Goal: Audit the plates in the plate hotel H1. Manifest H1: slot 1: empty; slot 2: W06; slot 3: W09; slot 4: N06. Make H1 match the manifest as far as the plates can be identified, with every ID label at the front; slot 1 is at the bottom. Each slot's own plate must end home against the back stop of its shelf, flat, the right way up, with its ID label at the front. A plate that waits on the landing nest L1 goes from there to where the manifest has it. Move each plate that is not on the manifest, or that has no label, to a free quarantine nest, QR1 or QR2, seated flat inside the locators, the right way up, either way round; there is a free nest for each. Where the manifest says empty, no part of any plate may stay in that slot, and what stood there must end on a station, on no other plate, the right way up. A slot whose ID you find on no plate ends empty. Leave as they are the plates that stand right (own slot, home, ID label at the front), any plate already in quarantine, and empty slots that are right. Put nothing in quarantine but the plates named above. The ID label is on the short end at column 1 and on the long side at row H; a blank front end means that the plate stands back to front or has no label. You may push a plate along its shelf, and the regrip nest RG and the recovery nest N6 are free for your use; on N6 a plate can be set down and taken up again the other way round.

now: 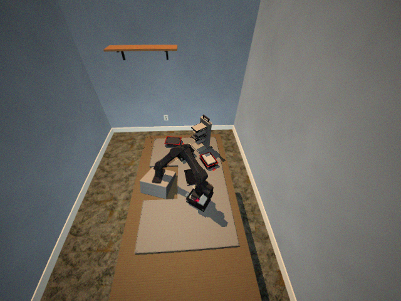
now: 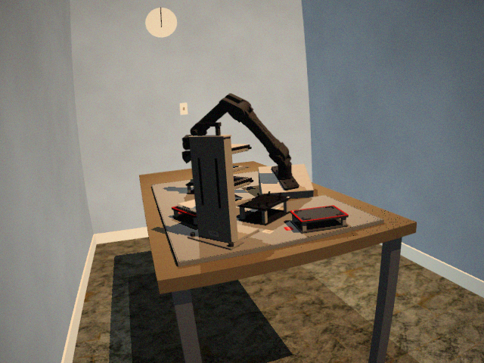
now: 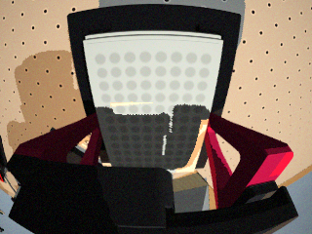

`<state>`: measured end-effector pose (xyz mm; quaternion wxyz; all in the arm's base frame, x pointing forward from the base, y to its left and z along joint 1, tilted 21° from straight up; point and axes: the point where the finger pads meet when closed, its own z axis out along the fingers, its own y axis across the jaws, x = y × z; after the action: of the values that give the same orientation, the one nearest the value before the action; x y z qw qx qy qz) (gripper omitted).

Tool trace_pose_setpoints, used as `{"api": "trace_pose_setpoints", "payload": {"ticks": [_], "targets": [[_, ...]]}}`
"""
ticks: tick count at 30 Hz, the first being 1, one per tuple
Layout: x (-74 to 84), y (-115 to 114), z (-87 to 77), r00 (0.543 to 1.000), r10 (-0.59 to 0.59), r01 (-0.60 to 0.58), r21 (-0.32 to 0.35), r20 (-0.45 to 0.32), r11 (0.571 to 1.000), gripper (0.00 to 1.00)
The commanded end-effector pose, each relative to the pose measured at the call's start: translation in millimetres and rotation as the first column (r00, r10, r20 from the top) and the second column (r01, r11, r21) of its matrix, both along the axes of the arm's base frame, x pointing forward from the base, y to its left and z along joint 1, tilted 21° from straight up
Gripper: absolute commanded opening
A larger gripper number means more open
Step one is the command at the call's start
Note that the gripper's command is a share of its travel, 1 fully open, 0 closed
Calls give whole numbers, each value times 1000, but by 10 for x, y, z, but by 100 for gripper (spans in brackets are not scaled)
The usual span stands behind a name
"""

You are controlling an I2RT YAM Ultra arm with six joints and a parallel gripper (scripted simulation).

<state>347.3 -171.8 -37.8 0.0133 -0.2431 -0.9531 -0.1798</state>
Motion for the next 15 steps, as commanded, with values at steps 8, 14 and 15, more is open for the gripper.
{"api": "trace_pose_setpoints", "payload": {"ticks": [8, 14, 15], "targets": [[60, -167, 267, 999, -11, 12, -29, 42, 1000, 86], [52, -188, 323, 999, -11, 12, -30, 41, 999, 86], [50, -191, 332, 999, -11, 12, -30, 41, 999, 86]]}}
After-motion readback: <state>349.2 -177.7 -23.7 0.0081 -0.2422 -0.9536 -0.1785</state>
